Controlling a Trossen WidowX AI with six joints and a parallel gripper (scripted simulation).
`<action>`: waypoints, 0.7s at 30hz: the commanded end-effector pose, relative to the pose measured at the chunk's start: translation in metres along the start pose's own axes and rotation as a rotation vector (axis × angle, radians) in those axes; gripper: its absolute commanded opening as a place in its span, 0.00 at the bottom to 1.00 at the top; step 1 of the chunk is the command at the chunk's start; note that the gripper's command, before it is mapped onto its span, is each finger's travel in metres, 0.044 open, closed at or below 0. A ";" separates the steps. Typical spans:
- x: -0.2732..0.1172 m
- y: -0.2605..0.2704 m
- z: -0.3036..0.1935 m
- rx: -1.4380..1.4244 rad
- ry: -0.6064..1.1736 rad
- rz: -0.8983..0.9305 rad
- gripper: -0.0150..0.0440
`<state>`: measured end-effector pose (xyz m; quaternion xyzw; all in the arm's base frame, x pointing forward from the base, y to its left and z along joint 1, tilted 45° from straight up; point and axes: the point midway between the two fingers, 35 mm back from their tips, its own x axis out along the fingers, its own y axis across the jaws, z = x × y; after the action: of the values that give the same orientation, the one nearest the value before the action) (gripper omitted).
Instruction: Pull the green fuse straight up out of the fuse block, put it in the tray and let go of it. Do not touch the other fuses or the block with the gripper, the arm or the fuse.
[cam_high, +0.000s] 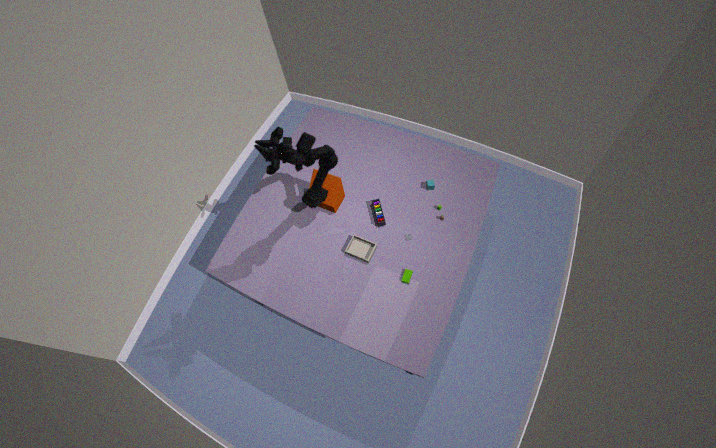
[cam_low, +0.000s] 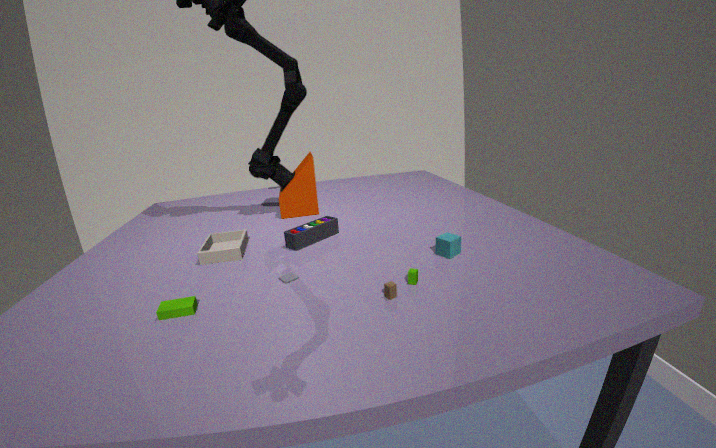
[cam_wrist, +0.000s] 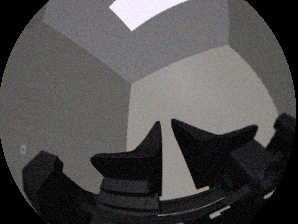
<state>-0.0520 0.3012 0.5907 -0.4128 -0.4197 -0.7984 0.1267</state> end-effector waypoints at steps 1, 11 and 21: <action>0.027 0.032 -0.055 0.015 0.133 0.101 0.38; 0.044 0.133 -0.185 0.088 0.439 0.385 0.38; -0.018 0.252 -0.289 0.104 0.748 0.706 0.38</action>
<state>-0.0872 -0.0276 0.6399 -0.2366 -0.2609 -0.7954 0.4933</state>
